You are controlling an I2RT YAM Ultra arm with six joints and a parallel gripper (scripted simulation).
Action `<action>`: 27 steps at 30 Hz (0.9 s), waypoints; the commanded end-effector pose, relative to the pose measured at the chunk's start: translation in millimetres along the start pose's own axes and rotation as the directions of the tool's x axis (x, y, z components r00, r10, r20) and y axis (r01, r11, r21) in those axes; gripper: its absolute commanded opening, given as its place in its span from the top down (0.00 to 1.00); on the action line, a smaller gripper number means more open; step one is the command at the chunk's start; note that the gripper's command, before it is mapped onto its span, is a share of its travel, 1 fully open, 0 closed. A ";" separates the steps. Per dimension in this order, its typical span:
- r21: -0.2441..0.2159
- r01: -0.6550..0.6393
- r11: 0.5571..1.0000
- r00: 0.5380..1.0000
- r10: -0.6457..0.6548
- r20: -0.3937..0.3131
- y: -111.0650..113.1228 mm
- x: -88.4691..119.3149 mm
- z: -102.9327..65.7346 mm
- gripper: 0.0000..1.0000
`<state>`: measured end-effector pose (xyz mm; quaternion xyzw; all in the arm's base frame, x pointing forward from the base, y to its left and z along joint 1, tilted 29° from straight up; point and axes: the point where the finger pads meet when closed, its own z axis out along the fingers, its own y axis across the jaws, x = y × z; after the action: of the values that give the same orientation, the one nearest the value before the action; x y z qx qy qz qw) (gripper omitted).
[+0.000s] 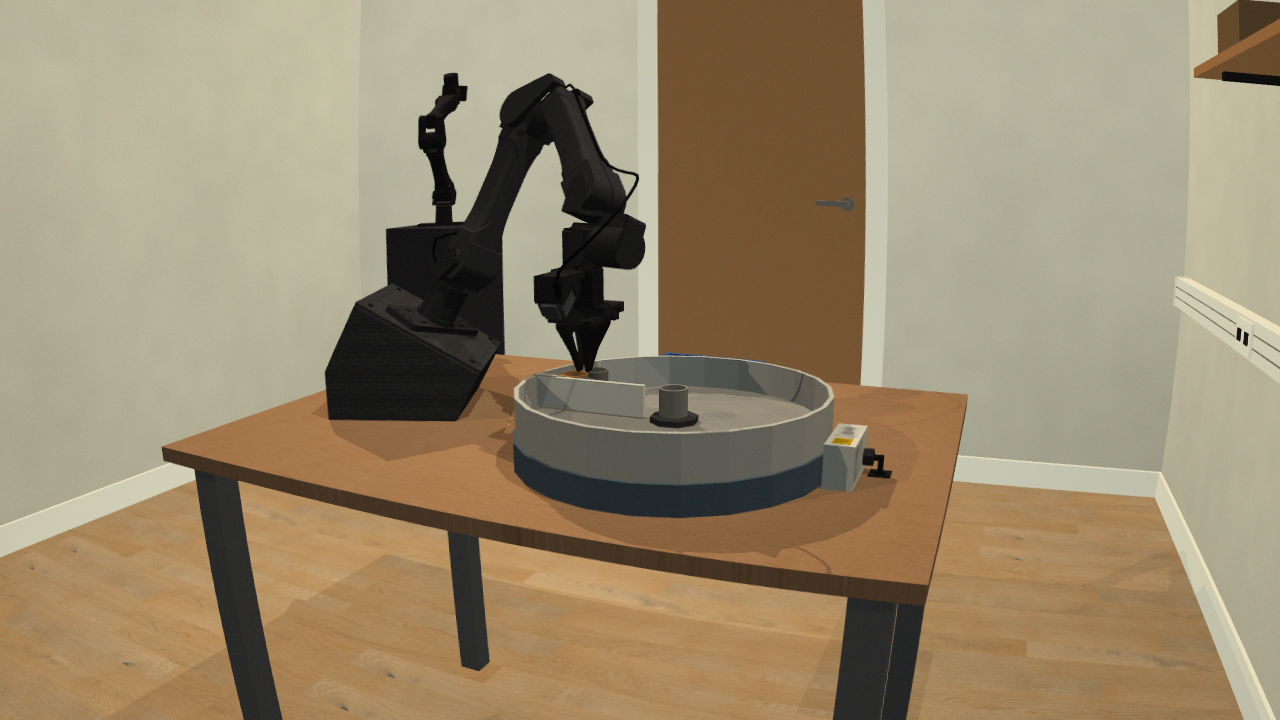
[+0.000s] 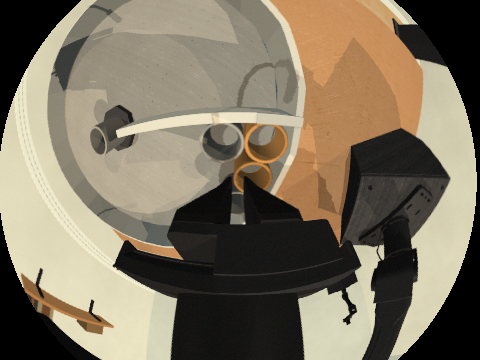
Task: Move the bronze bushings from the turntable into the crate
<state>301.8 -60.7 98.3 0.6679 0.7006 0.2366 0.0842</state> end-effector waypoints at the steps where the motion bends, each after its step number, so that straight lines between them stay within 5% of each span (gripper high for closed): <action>1: -0.034 0.003 0.999 0.999 -0.001 0.036 11.5 -7.5 -8.4 0.87; 15: -0.034 0.002 0.999 0.999 -0.001 0.036 11.5 -7.5 -8.1 0.87; 20: 0.017 -0.008 1.000 1.000 0.008 0.009 -4.7 -1.8 10.3 0.87; 27: -0.007 -0.003 1.000 1.000 0.004 0.021 1.7 -3.8 14.0 0.87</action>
<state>306.5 -56.2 85.6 0.6663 0.7028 0.2364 0.0789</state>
